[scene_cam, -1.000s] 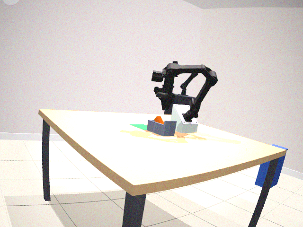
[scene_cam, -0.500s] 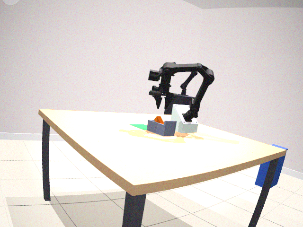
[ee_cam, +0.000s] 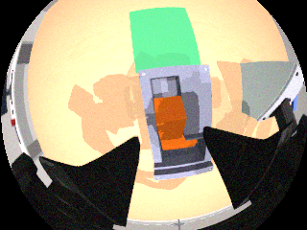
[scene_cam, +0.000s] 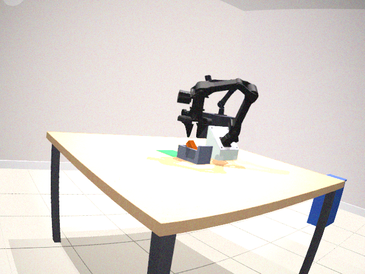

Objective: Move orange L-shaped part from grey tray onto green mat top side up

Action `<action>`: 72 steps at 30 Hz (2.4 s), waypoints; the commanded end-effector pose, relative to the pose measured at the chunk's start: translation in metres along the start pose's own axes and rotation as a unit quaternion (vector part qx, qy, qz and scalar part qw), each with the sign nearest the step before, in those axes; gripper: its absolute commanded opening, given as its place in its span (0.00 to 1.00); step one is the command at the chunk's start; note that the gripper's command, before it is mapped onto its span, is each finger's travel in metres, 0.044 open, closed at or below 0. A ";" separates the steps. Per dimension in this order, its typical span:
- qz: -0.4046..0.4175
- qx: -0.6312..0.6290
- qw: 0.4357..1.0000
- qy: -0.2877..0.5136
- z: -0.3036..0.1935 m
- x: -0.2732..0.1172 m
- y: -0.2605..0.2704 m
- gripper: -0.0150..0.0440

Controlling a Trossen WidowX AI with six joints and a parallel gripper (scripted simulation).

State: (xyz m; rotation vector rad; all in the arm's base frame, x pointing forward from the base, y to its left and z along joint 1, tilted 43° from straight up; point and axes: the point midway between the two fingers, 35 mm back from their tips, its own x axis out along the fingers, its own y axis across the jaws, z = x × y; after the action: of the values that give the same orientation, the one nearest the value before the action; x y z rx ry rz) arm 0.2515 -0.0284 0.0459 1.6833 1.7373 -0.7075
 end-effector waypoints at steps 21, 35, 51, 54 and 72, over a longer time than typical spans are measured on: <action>-0.001 0.005 1.000 0.005 -0.001 0.041 -0.002 0.73; 0.000 -0.001 1.000 0.001 -0.001 0.044 0.000 0.50; 0.000 -0.001 1.000 0.001 -0.001 0.044 0.000 0.25; 0.000 0.000 1.000 0.002 -0.001 0.042 0.000 0.25; -0.001 0.004 1.000 0.005 -0.001 0.015 -0.002 0.25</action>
State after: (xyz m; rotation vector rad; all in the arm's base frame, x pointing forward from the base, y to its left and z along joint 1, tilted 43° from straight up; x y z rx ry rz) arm 0.2471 -0.0122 0.0287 1.6968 1.7574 -0.7168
